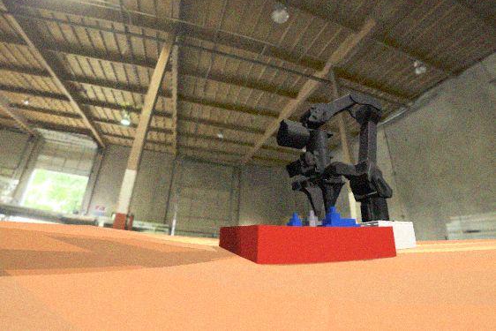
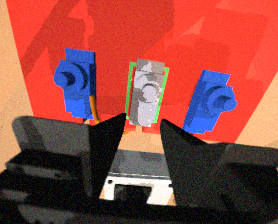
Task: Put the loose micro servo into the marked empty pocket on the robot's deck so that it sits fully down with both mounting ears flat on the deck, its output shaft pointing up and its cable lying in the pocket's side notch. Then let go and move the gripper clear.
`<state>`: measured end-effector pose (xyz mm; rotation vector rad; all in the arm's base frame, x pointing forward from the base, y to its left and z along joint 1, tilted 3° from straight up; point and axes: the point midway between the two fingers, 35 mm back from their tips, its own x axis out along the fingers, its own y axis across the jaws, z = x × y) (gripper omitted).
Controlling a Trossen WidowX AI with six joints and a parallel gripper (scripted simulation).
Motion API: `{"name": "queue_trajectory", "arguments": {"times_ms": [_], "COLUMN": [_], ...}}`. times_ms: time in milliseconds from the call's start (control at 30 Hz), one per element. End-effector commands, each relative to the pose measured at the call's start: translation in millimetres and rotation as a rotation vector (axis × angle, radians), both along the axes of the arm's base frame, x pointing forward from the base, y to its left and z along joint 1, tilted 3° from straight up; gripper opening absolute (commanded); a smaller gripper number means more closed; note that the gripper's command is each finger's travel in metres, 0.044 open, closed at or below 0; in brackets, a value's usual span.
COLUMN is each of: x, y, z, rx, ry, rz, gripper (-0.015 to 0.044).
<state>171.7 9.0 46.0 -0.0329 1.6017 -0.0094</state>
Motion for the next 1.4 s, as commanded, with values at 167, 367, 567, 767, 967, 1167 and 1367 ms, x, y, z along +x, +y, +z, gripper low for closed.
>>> {"name": "queue_trajectory", "arguments": {"times_ms": [167,367,567,767,967,1167,1367], "x": [2,39,93,114,111,104,104], "y": [0,2,4,4,5,5,5], "z": [11,35,66,77,97,123,123], "rx": [0.001,0.003,0.002,0.002,0.002,0.002,0.002], "ry": [-0.007,-0.012,-0.016,-0.018,-0.018,-0.018,-0.018], "rz": [0.000,-0.002,0.000,0.002,0.000,-0.003,-0.003], "gripper": [0.0214,0.0371,0.0440,0.0440,0.0440,0.0440,0.0440]}}
